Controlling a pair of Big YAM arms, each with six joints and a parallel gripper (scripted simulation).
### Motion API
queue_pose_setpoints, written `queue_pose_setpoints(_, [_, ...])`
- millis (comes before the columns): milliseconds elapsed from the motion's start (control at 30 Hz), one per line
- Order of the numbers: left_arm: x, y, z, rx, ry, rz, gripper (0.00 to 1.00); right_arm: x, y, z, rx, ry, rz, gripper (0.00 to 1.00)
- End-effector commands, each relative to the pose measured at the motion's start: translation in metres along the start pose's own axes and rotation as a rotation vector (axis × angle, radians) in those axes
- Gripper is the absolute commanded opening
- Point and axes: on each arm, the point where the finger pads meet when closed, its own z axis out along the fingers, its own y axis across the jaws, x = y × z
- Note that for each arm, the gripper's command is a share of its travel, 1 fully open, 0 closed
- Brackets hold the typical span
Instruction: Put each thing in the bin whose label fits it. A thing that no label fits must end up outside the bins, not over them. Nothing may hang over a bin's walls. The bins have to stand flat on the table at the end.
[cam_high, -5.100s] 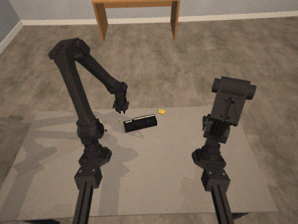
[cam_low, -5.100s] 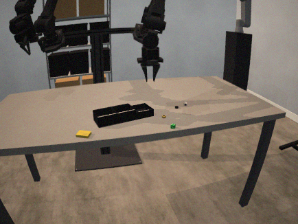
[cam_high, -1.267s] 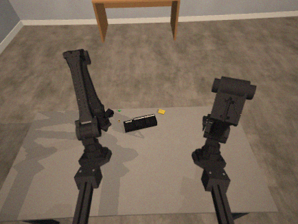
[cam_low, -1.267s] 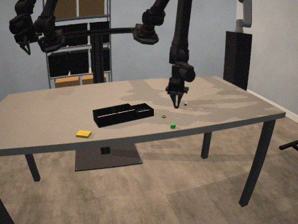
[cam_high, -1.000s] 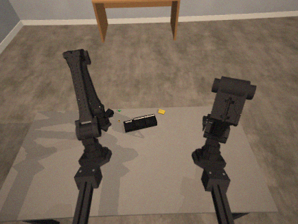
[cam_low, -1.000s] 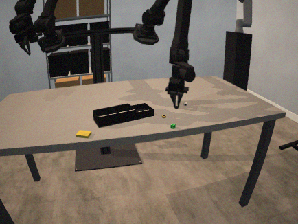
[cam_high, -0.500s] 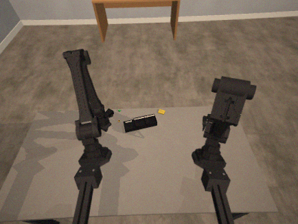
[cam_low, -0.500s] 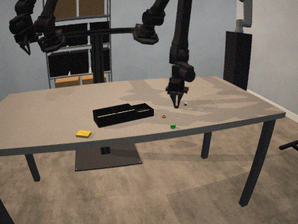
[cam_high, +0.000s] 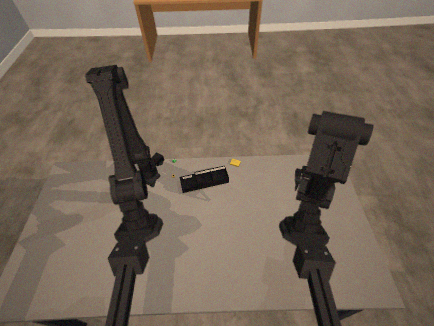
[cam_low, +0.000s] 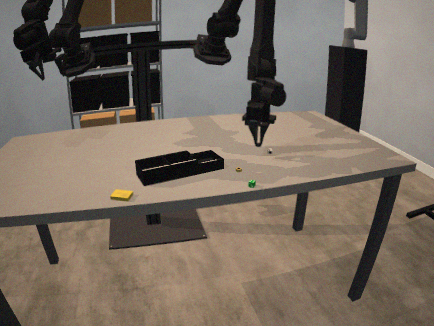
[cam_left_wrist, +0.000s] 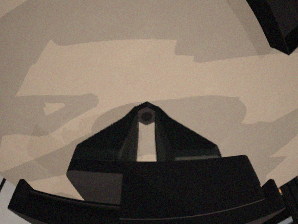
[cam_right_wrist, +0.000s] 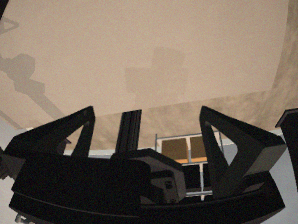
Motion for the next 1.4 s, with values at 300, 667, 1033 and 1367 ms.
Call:
queue_pose_setpoints(300, [0.004, -0.009, -0.018, 0.020, 0.017, 0.025, 0.11, -0.004, -0.002, -0.002, 0.004, -0.025, 0.013, 1.00])
queue_pose_setpoints(667, [0.000, 0.001, -0.033, 0.000, 0.000, 0.017, 0.11, -0.004, -0.002, -0.002, 0.004, -0.025, 0.013, 1.00])
queue_pose_setpoints(1033, [-0.029, -0.037, -0.023, 0.015, 0.013, 0.008, 0.11, -0.004, -0.002, -0.002, 0.004, -0.025, 0.013, 1.00])
queue_pose_setpoints(1367, [-0.069, -0.083, -0.024, 0.013, 0.013, 0.010, 0.11, -0.004, -0.002, -0.002, 0.004, -0.025, 0.013, 1.00])
